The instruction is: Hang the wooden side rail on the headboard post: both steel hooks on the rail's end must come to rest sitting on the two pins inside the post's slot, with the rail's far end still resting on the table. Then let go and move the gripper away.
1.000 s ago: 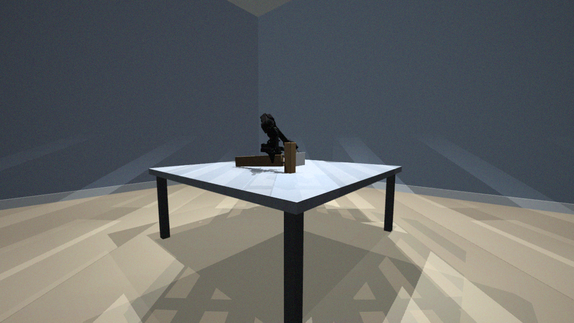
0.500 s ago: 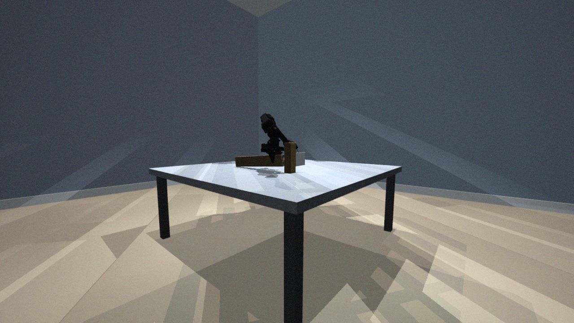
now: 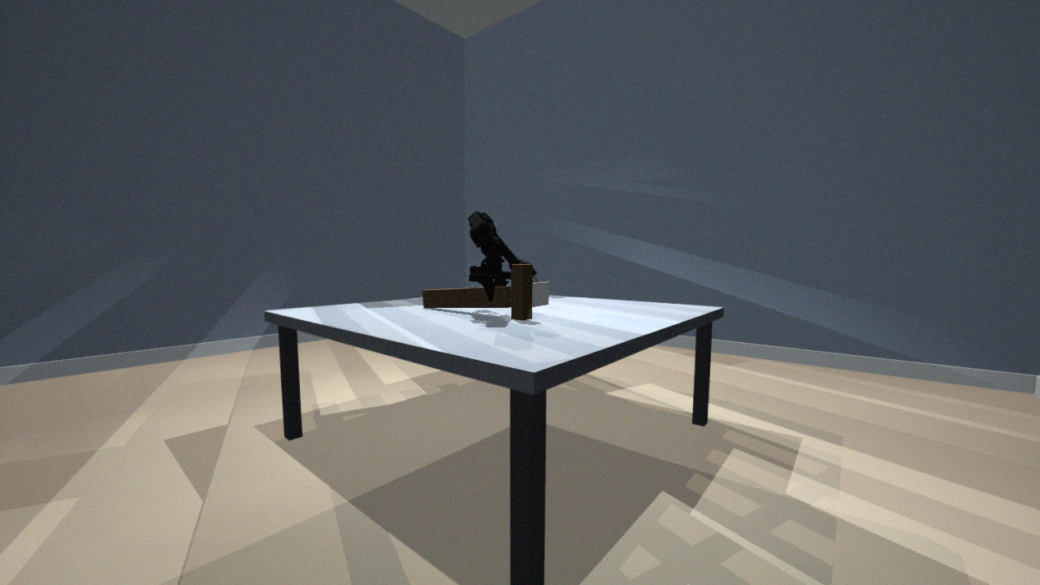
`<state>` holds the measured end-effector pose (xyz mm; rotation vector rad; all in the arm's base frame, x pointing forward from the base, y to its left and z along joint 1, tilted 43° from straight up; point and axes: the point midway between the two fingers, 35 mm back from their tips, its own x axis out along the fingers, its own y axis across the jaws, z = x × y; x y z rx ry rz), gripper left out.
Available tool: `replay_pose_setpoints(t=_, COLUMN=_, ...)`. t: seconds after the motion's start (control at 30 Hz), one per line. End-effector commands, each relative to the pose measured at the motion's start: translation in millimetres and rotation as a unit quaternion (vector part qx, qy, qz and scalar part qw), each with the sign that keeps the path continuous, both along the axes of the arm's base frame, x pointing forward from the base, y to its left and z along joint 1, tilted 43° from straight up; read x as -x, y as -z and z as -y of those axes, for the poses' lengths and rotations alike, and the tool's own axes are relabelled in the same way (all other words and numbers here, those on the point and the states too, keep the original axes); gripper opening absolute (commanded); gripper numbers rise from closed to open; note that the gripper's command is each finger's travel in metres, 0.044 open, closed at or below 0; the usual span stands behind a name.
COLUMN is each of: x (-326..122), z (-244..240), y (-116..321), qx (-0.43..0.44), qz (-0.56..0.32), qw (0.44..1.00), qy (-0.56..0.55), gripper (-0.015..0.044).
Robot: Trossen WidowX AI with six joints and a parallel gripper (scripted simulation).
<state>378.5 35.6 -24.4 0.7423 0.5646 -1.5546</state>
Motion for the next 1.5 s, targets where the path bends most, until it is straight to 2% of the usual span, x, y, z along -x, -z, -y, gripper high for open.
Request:
replay_pose_setpoints(t=0.0, x=-0.3, z=-5.2, y=-0.8, qx=-0.003, qz=0.002, qw=1.000, qy=-0.003, gripper=0.0000)
replay_pose_setpoints(t=1.47, x=-0.1, z=-8.3, y=2.7, qx=-0.003, qz=0.002, qw=1.000, qy=-0.003, gripper=0.0000)
